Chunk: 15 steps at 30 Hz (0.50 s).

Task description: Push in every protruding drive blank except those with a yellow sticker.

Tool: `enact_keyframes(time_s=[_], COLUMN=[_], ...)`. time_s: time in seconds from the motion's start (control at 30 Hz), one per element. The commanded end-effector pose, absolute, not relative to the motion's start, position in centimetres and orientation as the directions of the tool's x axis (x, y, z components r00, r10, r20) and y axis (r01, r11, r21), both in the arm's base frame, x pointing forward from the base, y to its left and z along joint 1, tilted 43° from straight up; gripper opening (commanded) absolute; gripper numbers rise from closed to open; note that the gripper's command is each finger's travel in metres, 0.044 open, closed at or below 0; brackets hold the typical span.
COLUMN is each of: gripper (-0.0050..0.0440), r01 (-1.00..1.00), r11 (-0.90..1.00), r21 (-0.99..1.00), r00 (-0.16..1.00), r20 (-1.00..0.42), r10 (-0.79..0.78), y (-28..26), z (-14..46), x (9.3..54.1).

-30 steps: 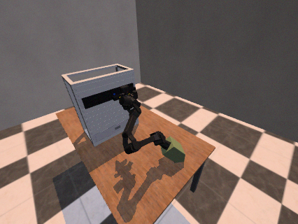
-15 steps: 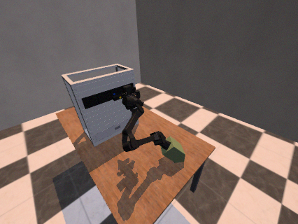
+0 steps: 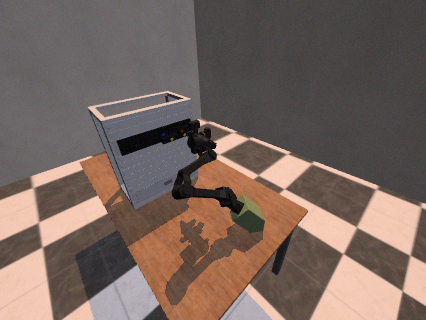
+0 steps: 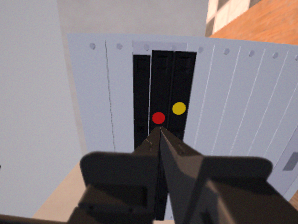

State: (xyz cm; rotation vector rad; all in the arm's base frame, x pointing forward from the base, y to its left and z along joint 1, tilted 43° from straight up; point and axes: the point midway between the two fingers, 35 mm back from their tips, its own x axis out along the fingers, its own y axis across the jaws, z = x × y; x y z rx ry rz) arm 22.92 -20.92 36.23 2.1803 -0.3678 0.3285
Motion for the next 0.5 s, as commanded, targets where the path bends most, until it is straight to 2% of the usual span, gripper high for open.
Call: enact_keyframes(time_s=[0.0, 0.47], gripper=[0.0, 0.0], r01=[-0.381, -0.381], r11=[-0.566, -0.566], r21=[0.731, 0.731], r00=[0.918, 0.918], r20=[0.375, 0.375], r10=[-0.133, -0.133], y=[-21.8, -23.2], z=[35.8, 34.6], x=[23.0, 23.2])
